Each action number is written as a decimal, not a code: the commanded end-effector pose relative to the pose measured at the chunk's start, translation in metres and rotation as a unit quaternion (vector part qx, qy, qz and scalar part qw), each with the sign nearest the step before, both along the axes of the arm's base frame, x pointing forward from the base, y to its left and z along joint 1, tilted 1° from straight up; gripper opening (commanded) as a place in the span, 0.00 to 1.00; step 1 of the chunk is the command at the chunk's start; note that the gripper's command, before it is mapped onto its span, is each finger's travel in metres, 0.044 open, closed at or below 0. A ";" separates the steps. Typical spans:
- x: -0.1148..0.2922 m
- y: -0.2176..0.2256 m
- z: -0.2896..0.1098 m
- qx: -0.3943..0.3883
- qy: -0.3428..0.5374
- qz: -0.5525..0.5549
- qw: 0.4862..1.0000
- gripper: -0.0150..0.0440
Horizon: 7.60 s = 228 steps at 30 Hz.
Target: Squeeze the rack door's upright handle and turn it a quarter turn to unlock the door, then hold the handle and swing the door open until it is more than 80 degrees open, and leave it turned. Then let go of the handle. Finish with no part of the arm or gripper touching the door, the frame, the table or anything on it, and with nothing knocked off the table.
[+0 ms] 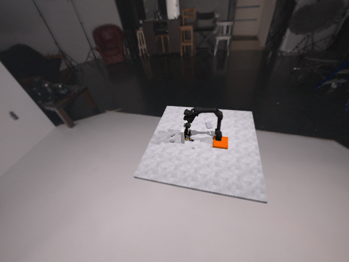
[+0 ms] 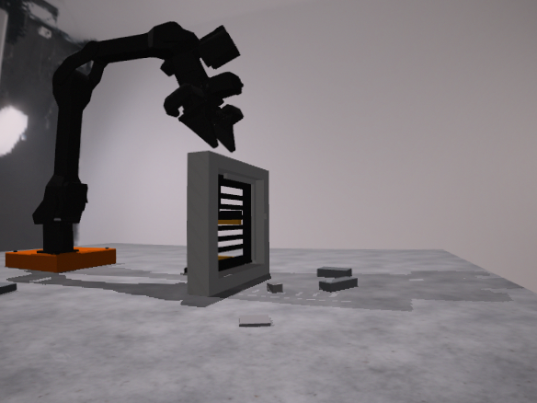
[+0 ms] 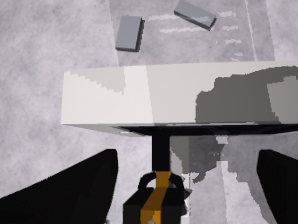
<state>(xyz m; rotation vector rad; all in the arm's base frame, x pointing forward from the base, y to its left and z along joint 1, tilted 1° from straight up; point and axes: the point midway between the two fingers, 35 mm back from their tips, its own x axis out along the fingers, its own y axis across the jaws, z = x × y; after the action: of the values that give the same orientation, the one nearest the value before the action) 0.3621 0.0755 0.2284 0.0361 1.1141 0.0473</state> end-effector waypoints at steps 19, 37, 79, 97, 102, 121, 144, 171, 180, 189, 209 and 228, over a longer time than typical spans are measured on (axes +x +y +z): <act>-0.027 0.023 -0.018 -0.047 0.195 -0.002 0.980 0.74; -0.024 0.023 -0.043 -0.042 0.204 0.002 0.978 0.74; -0.024 0.022 -0.088 -0.033 0.220 0.008 0.975 0.36; -0.024 0.022 -0.088 -0.069 0.213 0.163 0.961 0.28; -0.024 0.022 -0.088 -0.096 0.203 0.279 0.933 0.28; -0.024 0.022 -0.088 -0.182 0.141 0.670 0.706 0.28; -0.024 0.022 -0.088 -0.208 0.103 0.801 0.551 0.37; -0.024 0.022 -0.088 -0.149 0.172 0.517 0.825 0.74; -0.024 0.022 -0.088 -0.106 0.199 0.322 0.920 0.74; -0.024 0.022 -0.088 -0.057 0.216 0.111 0.968 0.74; -0.024 0.022 -0.088 0.058 0.215 -0.362 0.905 0.74; -0.024 0.022 -0.088 0.153 0.166 -0.729 0.646 0.74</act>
<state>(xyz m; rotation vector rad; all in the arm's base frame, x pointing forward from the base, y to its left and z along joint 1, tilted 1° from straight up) 0.3380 0.0977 0.1408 1.1529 1.2384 -1.1414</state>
